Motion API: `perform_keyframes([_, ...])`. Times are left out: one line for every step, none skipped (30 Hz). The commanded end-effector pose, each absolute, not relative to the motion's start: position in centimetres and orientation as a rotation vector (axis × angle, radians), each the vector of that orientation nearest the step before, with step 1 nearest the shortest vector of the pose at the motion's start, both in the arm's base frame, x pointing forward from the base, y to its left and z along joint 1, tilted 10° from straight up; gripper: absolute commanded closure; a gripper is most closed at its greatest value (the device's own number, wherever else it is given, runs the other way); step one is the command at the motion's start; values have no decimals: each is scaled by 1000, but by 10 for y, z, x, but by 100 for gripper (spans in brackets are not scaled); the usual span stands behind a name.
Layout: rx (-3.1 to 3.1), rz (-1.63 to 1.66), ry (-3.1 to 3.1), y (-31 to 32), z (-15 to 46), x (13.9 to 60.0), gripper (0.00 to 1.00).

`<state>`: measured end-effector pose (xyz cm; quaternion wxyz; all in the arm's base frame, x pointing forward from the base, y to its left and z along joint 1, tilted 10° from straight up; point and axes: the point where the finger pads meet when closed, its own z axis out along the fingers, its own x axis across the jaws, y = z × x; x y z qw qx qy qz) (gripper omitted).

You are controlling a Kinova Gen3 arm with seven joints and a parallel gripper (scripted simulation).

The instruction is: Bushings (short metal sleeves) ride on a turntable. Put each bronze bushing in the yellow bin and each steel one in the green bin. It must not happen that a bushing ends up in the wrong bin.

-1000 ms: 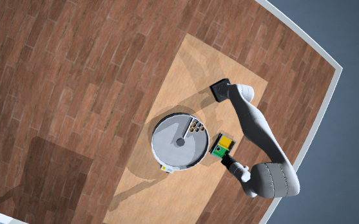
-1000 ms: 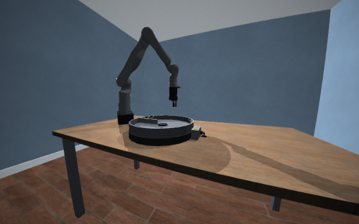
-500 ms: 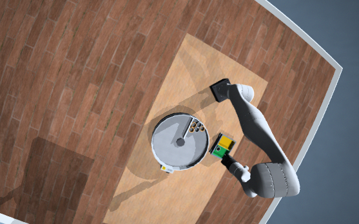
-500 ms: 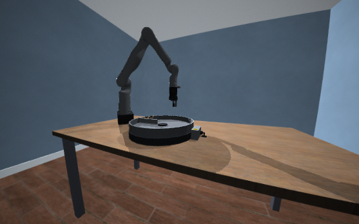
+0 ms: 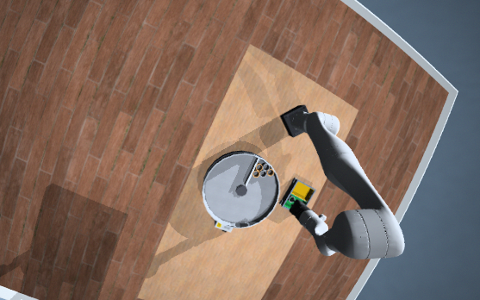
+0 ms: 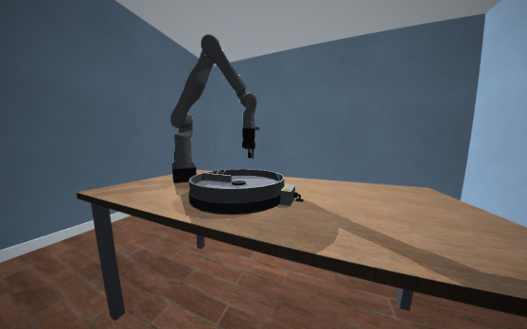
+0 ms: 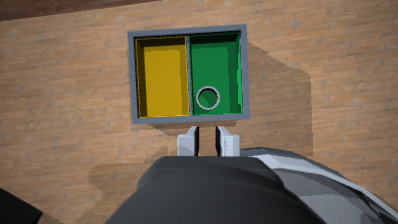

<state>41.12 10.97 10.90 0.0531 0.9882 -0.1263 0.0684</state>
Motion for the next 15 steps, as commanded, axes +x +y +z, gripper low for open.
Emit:
perform_keyframes([3001, 220, -390, 85, 114, 405, 55])
perform_keyframes([3002, 220, -380, 75, 114, 400, 55])
perform_keyframes([3003, 219, -369, 66, 114, 396, 55])
perform_keyframes([3003, 219, -359, 56, 114, 392, 55])
perform_keyframes([3003, 219, -359, 56, 114, 392, 55])
perform_keyframes([3003, 219, -359, 56, 114, 392, 55])
perform_keyframes([3003, 219, -359, 56, 114, 392, 55])
perform_keyframes([3004, 218, -348, 46, 114, 387, 55])
perform_keyframes([3004, 218, -348, 46, 114, 387, 55])
perform_keyframes([3004, 218, -348, 46, 114, 387, 55])
perform_keyframes([3005, 218, -338, 37, 113, 383, 55])
perform_keyframes([3006, 217, -327, 27, 113, 378, 55])
perform_keyframes([3006, 217, -317, 18, 113, 374, 55])
perform_keyframes([3007, 216, -306, 8, 113, 369, 55])
perform_keyframes([3007, 216, -306, 8, 113, 369, 55])
